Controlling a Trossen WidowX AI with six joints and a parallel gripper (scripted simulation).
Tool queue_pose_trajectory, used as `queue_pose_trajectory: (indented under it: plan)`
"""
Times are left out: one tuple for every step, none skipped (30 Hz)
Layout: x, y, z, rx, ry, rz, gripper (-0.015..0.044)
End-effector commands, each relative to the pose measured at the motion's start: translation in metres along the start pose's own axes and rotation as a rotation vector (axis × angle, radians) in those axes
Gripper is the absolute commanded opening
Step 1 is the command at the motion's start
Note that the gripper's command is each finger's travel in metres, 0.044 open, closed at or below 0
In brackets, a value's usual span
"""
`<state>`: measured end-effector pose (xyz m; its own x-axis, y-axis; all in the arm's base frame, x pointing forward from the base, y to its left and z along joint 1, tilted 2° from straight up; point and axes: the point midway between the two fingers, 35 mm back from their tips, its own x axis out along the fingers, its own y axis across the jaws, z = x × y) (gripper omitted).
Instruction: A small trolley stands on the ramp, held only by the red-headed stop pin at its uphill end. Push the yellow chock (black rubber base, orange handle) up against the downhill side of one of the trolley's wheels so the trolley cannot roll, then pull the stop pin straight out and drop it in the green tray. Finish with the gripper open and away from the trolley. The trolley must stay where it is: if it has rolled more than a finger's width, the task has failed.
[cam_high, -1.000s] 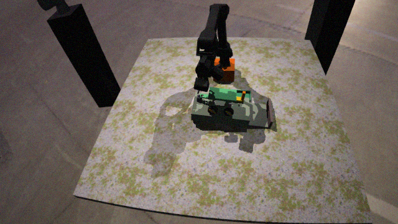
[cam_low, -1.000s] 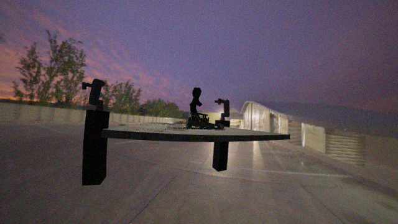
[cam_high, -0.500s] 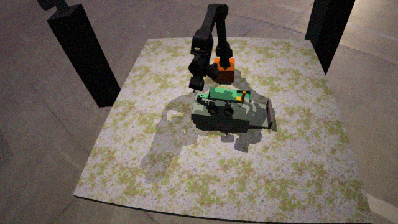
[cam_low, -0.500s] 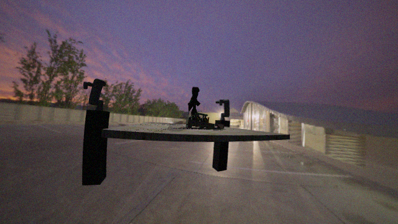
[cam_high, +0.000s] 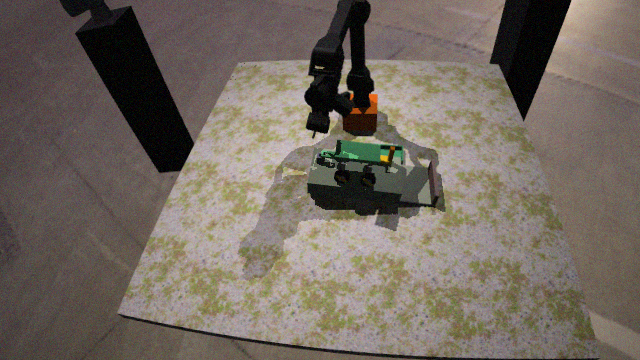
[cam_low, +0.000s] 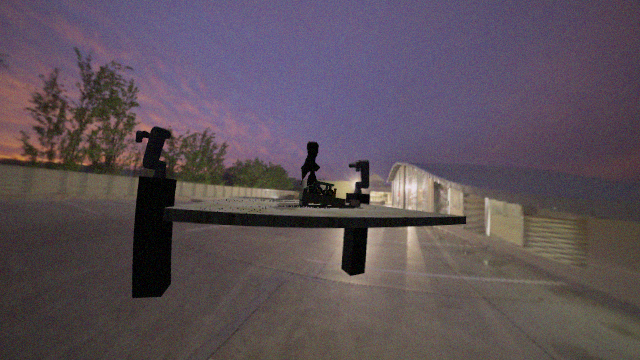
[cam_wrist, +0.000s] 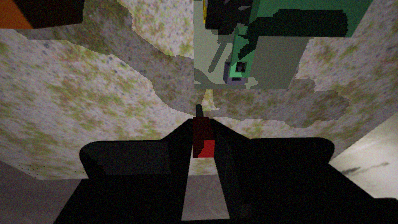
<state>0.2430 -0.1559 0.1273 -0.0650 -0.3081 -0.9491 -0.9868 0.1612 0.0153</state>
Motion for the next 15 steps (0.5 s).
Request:
queue_pose_trajectory:
  plan:
    - [0.001, 0.014, 0.0, -0.004, 0.001, 0.001, 0.0]
    - [0.001, 0.017, 0.0, -0.004, 0.001, 0.002, 0.0]
    - [0.001, 0.021, 0.0, -0.004, 0.001, 0.002, 0.0]
    - [0.001, 0.024, 0.0, -0.004, 0.001, 0.002, 0.0]
    - [0.001, 0.028, 0.0, -0.004, 0.001, 0.002, 0.0]
    - [0.002, 0.031, 0.0, -0.004, 0.001, 0.002, 0.0]
    - [0.002, 0.033, 0.0, -0.004, 0.001, 0.003, 0.0]
    - [0.002, 0.035, 0.0, -0.004, 0.001, 0.003, 0.0]
    - [0.002, 0.035, 0.0, -0.004, 0.001, 0.003, 0.0]
    - [0.002, 0.035, 0.0, -0.004, 0.001, 0.003, 0.0]
    - [0.002, 0.035, 0.0, -0.004, 0.001, 0.003, 0.0]
    - [0.001, 0.035, 0.002, -0.004, 0.001, 0.003, 0.0]
    - [0.001, 0.034, 0.005, -0.004, 0.001, 0.003, 0.0]
    - [0.001, 0.034, 0.008, -0.004, 0.0, 0.003, 0.0]
    - [0.0, 0.033, 0.012, -0.004, 0.0, 0.003, 0.0]
